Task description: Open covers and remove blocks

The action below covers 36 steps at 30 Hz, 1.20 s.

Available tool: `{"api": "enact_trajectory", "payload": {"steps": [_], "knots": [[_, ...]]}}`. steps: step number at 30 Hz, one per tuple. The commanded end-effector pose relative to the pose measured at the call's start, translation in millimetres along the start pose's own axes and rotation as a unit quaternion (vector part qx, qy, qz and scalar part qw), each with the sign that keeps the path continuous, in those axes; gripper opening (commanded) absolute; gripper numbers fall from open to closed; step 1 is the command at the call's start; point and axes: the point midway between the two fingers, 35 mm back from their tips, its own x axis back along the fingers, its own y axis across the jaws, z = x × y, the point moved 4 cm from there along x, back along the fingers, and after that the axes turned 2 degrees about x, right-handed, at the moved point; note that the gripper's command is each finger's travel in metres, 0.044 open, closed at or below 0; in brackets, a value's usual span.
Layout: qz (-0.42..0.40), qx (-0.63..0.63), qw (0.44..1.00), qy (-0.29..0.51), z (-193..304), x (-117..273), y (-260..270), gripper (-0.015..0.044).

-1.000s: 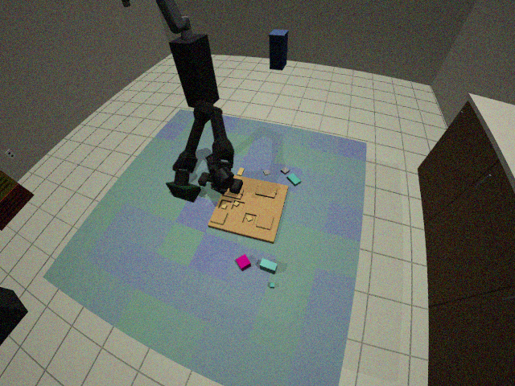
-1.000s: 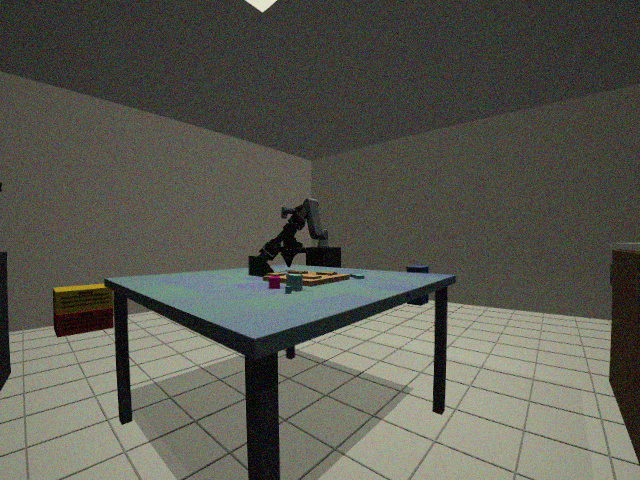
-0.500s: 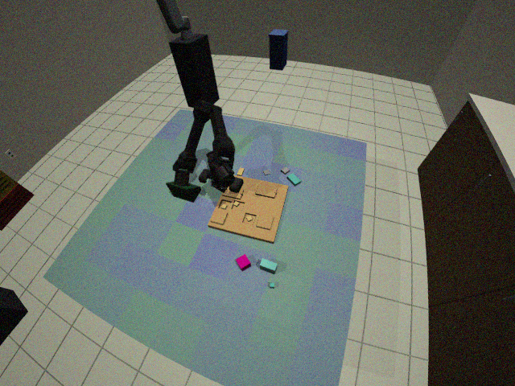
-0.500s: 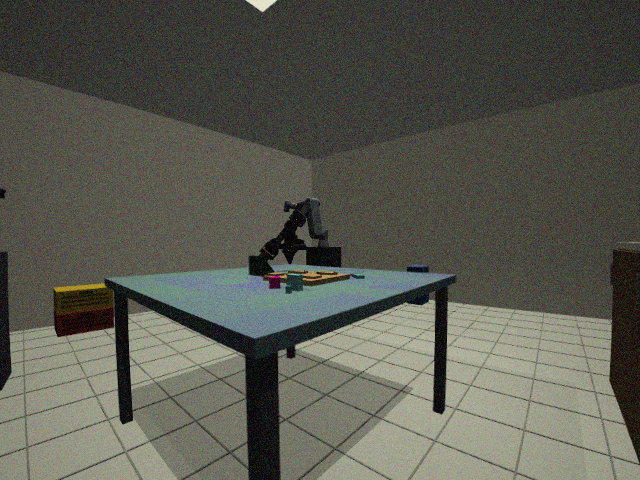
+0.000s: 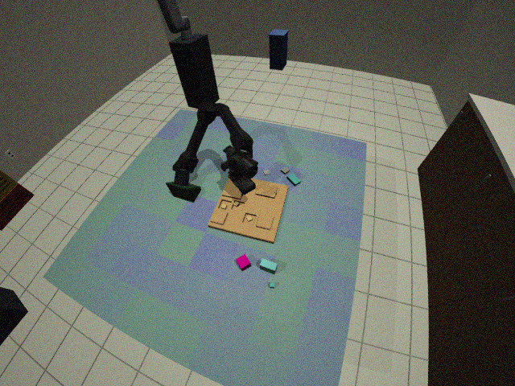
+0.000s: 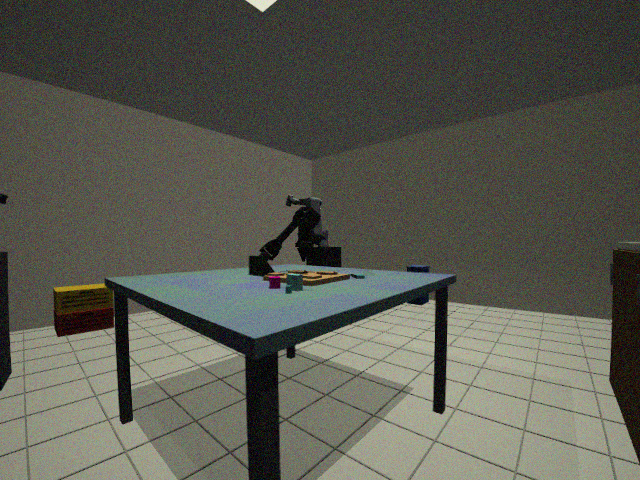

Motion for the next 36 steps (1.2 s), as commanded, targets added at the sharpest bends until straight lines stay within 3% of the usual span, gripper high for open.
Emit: {"api": "enact_trajectory", "payload": {"steps": [1, 16, 36], "knots": [[0.000, -0.114, 0.993, -0.002, -29, 3, -9, 0.0000], [-0.009, -0.427, 0.904, -0.007, -112, 3, -15, 0.0000], [-0.009, -0.431, 0.902, -0.007, -113, 3, -15, 0.0000]]}}
